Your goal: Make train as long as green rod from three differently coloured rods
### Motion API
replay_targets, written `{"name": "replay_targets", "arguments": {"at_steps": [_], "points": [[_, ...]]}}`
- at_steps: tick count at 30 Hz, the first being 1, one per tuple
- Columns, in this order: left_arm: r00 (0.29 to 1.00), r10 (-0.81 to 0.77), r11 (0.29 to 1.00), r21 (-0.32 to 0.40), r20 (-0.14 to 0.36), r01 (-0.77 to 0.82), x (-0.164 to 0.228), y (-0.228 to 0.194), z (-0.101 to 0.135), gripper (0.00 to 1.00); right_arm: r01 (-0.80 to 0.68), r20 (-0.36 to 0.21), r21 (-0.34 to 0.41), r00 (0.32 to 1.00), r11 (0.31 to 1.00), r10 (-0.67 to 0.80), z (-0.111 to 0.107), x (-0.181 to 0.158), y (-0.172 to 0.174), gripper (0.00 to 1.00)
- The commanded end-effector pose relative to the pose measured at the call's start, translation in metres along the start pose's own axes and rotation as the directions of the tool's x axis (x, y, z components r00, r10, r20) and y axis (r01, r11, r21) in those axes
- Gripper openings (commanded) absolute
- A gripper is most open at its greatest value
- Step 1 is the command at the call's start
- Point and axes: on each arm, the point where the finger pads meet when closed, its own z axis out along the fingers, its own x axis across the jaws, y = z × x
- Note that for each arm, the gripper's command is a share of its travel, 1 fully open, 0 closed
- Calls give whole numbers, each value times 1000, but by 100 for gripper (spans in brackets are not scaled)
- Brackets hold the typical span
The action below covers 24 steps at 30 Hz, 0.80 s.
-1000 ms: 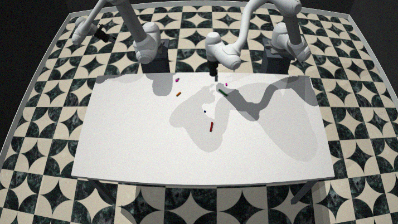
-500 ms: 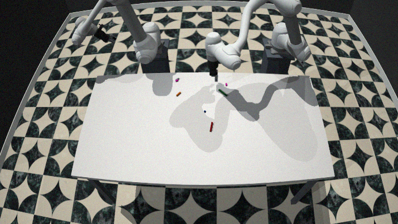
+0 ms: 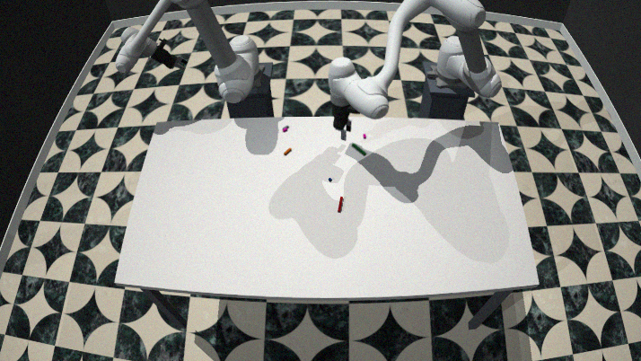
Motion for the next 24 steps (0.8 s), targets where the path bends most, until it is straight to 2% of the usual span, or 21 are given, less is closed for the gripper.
{"name": "replay_targets", "arguments": {"at_steps": [1,7,13,15,16,24], "points": [[986,166,986,-6,11,-166,24,-7,-1,100,-4,5,16,1000,1000,4,2,-3,-3,100],[932,361,933,-8,9,-361,50,-13,-2,100,-4,5,16,1000,1000,4,2,-3,-3,100],[841,541,841,-10,7,-541,75,-19,-2,100,-4,5,16,1000,1000,4,2,-3,-3,100],[841,541,841,-10,7,-541,75,-19,-2,100,-4,5,16,1000,1000,4,2,-3,-3,100],[790,613,790,-10,6,-613,86,-21,-2,100,-4,5,16,1000,1000,4,2,-3,-3,100],[605,796,605,-12,3,-796,117,-29,-1,100,-4,5,16,1000,1000,4,2,-3,-3,100]]}}
